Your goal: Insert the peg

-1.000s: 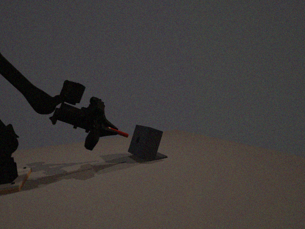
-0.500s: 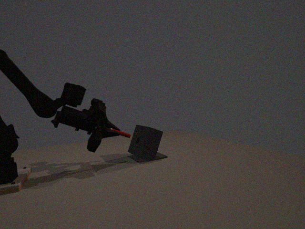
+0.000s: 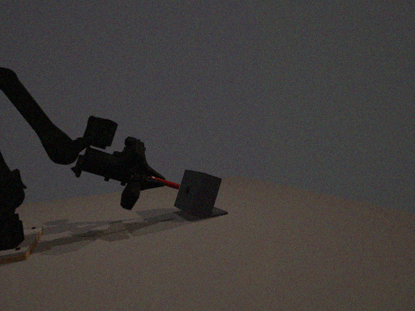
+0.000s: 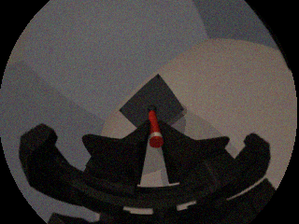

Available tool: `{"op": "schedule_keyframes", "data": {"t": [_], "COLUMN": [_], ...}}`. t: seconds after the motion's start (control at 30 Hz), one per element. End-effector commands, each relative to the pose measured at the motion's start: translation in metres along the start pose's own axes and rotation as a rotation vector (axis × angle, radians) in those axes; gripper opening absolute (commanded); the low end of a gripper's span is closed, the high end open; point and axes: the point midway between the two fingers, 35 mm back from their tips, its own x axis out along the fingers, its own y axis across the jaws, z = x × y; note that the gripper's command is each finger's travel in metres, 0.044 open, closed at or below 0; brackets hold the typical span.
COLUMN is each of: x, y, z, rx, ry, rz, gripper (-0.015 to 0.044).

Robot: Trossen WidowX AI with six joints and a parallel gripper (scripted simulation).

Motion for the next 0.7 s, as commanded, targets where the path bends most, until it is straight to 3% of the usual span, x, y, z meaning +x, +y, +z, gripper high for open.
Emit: {"op": "schedule_keyframes", "data": {"t": [0.0,0.67], "x": [0.003,0.019], "y": [-0.001,-0.004], "z": [-0.001,-0.003], "rx": [-0.004,0.003], "ry": [0.004,0.006], "rz": [0.001,-0.008], "gripper": [0.0,0.0]}}
